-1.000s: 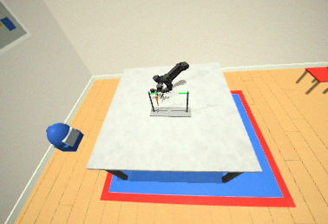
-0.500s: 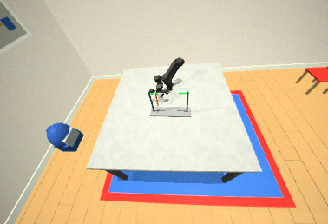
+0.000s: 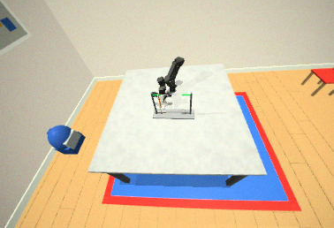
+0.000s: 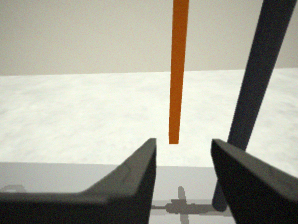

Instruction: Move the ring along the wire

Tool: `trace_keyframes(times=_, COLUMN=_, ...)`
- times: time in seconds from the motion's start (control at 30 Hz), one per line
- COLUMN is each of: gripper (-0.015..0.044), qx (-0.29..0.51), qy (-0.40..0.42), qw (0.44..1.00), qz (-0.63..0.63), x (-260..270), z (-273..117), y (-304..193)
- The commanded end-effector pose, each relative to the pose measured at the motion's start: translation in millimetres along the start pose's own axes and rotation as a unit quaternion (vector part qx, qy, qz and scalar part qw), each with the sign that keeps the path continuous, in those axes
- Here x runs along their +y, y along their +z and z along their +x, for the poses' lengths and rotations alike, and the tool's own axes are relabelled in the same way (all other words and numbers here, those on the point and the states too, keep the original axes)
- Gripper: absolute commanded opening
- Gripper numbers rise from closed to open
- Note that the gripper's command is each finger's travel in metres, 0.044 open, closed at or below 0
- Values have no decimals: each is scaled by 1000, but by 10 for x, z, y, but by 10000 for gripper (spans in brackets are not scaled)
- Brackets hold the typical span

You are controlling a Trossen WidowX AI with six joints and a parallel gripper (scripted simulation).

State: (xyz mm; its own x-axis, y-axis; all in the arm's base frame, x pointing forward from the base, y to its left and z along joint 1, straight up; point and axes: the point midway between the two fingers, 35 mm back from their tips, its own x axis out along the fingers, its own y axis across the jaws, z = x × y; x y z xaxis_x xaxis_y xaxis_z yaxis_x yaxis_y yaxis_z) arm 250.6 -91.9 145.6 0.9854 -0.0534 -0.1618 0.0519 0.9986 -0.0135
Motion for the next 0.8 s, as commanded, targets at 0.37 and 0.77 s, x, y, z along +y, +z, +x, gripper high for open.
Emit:
trace_keyframes(times=0.37, gripper=160, qx=-1, qy=-3, qw=1000, qz=2, x=-31, z=203, y=41)
trace_keyframes(times=0.77, gripper=160, qx=-1, qy=-3, qw=1000, qz=2, x=-29, z=379, y=44)
